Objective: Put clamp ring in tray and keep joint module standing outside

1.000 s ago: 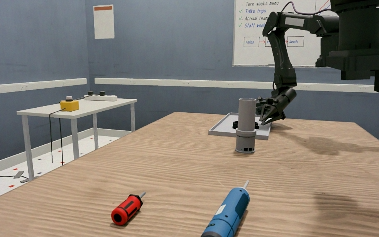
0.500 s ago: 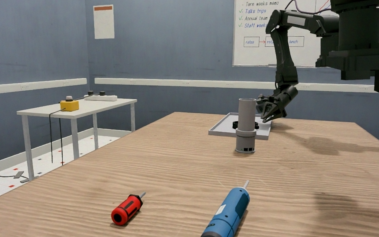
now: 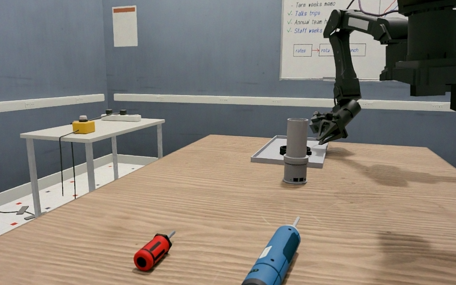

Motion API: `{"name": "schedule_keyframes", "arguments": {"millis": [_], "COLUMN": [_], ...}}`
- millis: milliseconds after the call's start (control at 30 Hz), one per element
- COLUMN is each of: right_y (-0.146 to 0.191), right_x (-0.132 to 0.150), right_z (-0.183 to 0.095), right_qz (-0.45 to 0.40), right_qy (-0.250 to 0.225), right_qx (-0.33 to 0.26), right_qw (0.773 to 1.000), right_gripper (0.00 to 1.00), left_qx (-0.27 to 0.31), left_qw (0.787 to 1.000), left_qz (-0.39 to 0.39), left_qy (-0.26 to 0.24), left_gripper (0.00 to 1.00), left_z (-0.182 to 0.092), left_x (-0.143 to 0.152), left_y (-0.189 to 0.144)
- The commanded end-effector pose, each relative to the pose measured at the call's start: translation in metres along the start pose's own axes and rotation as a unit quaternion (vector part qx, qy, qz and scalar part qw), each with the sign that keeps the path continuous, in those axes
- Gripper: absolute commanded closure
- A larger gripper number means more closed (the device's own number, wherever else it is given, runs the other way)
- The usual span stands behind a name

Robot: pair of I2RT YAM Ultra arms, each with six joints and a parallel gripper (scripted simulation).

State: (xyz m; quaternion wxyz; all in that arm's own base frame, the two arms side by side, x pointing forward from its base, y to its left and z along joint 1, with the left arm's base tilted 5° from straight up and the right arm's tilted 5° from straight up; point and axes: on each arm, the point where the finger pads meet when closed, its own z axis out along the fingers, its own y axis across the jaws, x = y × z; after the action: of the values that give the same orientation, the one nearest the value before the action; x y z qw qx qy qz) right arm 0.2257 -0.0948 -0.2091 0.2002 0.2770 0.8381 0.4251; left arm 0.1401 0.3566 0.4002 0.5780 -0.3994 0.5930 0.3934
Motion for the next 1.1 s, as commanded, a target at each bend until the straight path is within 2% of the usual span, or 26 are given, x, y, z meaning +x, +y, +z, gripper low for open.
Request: {"name": "schedule_keyframes", "arguments": {"millis": [0,1067], "right_y": [0.000,0.001], "right_x": [-0.014,-0.013], "right_z": [-0.011,-0.034], "right_qz": [-0.020,-0.020], "right_qy": [-0.006,-0.005], "right_qx": [0.006,0.007], "right_qw": [1.000,1.000], "right_gripper": [0.80,0.80], "left_qx": [-0.009,-0.009], "left_qw": [0.999,0.999], "left_qz": [-0.006,-0.006], "left_qy": [-0.036,-0.036], "left_gripper": [0.80,0.80], "left_z": [-0.007,-0.007], "left_x": [-0.024,-0.024], "left_y": [0.004,0.004]}}
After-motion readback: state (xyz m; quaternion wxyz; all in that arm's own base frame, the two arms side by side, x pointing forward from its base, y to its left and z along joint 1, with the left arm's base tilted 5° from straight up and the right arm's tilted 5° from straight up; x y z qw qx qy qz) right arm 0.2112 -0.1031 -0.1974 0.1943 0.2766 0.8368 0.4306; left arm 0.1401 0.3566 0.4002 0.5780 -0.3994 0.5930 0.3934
